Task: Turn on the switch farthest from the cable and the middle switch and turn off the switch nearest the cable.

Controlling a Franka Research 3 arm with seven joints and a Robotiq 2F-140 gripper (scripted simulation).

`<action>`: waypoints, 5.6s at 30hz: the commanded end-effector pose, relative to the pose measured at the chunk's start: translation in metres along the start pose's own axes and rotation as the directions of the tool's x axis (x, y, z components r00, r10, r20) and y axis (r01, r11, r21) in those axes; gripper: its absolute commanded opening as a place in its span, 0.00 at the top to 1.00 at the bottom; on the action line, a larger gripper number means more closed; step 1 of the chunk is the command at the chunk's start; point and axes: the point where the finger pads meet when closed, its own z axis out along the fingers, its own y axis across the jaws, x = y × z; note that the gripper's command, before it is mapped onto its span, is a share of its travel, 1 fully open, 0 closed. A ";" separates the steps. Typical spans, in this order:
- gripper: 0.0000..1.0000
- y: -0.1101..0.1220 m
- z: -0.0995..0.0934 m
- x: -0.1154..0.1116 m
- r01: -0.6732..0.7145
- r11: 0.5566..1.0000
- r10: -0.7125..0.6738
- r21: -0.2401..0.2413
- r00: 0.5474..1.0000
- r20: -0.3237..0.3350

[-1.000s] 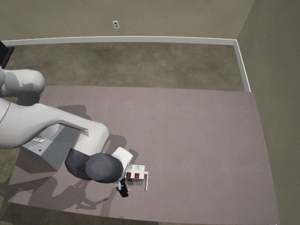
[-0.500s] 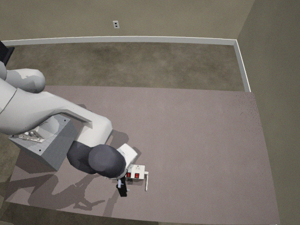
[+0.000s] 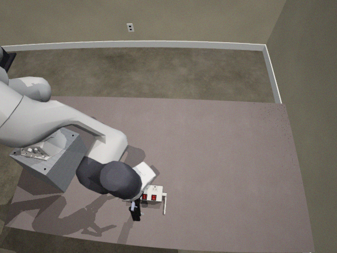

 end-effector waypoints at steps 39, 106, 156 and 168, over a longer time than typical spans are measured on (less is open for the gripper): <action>0.00 0.021 -0.151 0.060 -0.536 0.843 0.528 0.041 0.811 -0.253; 1.00 -0.020 0.051 -0.057 -0.371 -0.925 0.378 0.083 -0.921 0.094; 1.00 -0.019 0.075 -0.057 0.051 -0.999 -0.051 -0.003 -0.999 -0.007; 1.00 -0.019 0.087 -0.057 0.051 -0.999 -0.051 -0.003 -0.999 -0.007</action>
